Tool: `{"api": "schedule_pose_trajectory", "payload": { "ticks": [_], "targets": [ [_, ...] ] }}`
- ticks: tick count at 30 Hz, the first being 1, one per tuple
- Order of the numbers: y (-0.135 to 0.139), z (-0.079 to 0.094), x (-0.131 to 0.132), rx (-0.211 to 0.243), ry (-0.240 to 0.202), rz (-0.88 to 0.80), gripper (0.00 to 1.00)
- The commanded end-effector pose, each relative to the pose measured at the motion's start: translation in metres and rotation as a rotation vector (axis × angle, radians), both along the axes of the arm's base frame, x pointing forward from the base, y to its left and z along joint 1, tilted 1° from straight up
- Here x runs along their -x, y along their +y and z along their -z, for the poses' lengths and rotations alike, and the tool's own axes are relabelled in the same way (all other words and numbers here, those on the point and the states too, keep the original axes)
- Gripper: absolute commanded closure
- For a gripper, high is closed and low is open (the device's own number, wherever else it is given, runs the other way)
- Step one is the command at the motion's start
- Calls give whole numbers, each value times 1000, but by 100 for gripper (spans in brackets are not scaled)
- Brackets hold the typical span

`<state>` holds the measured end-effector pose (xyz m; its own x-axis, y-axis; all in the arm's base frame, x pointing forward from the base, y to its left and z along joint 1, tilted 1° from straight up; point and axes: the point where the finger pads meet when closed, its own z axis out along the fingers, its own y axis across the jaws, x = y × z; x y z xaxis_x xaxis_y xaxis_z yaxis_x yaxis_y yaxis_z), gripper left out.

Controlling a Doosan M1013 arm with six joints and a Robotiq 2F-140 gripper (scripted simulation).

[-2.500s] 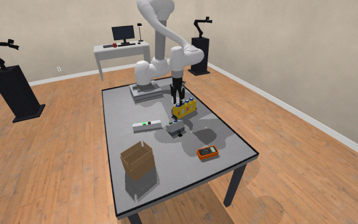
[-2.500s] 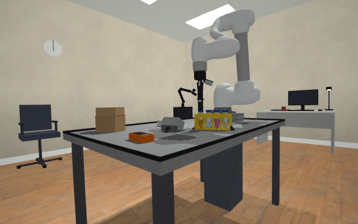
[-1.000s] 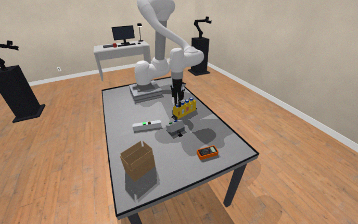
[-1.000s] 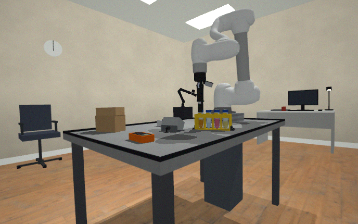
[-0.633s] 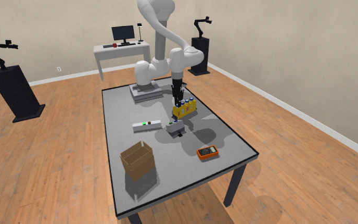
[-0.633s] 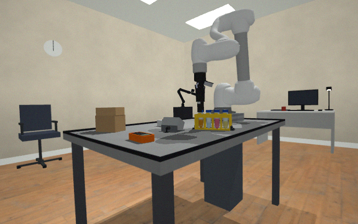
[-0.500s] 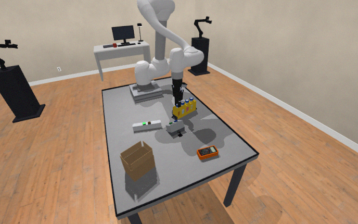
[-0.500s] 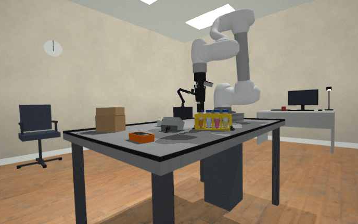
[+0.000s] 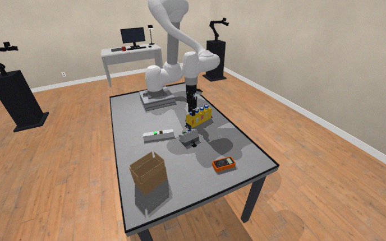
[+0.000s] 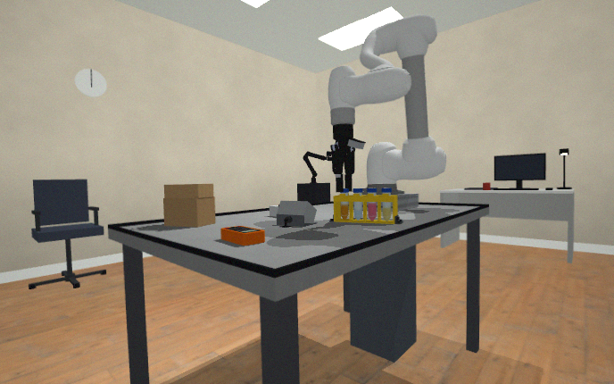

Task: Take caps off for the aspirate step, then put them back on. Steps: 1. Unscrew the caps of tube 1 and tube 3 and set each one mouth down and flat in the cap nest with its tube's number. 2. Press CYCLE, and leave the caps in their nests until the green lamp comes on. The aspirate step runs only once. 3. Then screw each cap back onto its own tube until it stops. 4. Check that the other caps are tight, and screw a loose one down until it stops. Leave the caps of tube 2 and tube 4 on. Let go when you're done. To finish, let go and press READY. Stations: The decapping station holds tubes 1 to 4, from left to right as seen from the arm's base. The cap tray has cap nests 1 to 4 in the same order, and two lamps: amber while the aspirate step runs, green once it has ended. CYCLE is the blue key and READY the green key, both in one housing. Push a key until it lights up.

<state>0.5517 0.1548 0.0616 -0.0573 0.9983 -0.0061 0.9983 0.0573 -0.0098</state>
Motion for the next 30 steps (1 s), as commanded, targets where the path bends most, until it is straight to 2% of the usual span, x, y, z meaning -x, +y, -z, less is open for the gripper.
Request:
{"api": "schedule_pose_trajectory", "payload": {
  "ticks": [1,6,20,24,25,26,30],
  "targets": [
    [0,-1,-1,-1,-1,1,59],
    [0,-1,-1,-1,-1,1,59],
    [1,-43,-1,-1,-1,1,59],
    [1,-46,-1,-1,-1,1,59],
    [-5,-46,-7,-1,-1,-83,90],
    [-10,-46,-14,-2,0,-130,90],
    [-32,-46,-39,-2,0,-130,90]
  ]
}}
